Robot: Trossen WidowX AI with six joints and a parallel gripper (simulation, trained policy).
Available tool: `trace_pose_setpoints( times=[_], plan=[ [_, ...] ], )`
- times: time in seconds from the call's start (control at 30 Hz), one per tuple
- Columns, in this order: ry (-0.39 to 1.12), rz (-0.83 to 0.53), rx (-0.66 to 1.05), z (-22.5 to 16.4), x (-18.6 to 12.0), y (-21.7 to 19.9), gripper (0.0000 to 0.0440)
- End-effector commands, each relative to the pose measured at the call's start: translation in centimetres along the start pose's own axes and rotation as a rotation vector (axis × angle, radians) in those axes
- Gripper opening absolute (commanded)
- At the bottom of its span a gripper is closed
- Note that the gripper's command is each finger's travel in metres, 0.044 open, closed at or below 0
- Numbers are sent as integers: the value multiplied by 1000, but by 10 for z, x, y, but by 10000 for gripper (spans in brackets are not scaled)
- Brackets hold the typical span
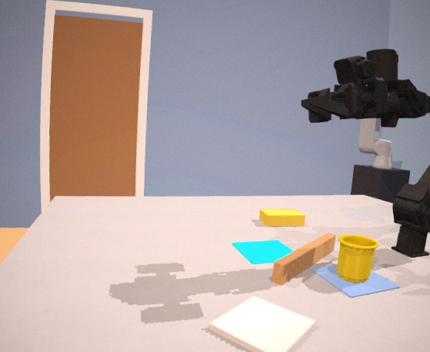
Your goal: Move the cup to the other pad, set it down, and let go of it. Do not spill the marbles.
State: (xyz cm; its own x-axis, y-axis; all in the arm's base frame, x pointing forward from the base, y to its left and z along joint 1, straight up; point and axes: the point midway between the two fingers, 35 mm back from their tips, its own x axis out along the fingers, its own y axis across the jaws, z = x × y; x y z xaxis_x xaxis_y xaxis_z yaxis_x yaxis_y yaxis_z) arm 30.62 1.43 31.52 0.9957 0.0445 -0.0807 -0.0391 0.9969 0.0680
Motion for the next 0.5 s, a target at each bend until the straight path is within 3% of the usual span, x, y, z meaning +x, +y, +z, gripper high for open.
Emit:
trace_pose_setpoints(
  times=[0.0,0.47],
  plan=[
    [33,18,39,3,0,5,125],
    [196,46,200,0,-1,21,128]
  ],
)
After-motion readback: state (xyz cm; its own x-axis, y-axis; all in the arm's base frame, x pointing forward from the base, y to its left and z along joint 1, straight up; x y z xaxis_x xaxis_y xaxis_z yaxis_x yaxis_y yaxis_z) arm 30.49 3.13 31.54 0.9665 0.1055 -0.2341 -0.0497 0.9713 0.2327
